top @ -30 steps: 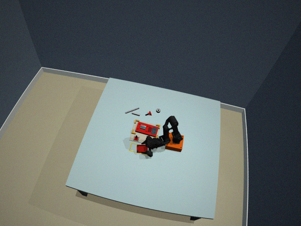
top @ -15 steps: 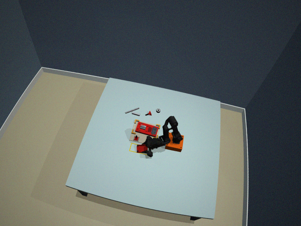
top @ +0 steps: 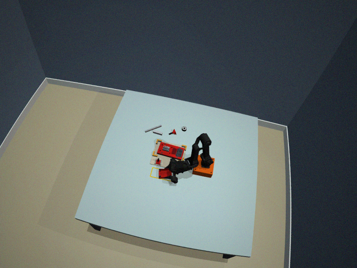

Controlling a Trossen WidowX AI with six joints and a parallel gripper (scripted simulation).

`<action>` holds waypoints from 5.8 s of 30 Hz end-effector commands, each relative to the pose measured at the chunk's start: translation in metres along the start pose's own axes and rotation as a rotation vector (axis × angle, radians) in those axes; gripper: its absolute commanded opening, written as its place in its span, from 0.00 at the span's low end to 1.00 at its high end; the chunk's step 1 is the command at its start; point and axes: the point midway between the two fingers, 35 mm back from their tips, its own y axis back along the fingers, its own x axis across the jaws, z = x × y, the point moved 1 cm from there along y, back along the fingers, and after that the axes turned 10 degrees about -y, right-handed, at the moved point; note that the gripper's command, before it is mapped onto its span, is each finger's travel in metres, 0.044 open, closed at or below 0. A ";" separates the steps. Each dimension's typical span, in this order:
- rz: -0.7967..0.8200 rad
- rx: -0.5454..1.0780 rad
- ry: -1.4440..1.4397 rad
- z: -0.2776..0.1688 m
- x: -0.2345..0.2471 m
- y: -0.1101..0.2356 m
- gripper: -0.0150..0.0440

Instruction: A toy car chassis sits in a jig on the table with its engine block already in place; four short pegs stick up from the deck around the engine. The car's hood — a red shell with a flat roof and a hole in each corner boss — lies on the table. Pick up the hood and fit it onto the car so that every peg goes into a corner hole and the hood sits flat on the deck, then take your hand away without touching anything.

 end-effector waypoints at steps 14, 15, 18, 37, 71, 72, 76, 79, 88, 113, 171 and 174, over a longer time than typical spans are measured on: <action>0.003 -0.015 -0.007 0.027 0.007 0.014 0.25; 0.003 -0.015 -0.007 0.029 0.007 0.015 0.25; 0.003 -0.015 -0.007 0.032 0.007 0.018 0.25; 0.003 -0.014 -0.007 0.052 0.009 0.038 0.25; -0.001 -0.015 0.584 0.049 0.008 0.036 0.25; -0.001 -0.015 0.609 0.049 0.008 0.036 0.25; -0.002 -0.015 0.710 0.049 0.008 0.036 0.25; -0.003 -0.015 0.785 0.049 0.008 0.036 0.25; -0.004 -0.015 1.012 0.048 0.008 0.036 0.25; -0.009 -0.014 1.592 0.048 0.008 0.036 0.25; -0.028 -0.018 2.792 0.010 0.004 0.022 0.70; -0.028 -0.018 2.792 0.010 0.004 0.022 0.83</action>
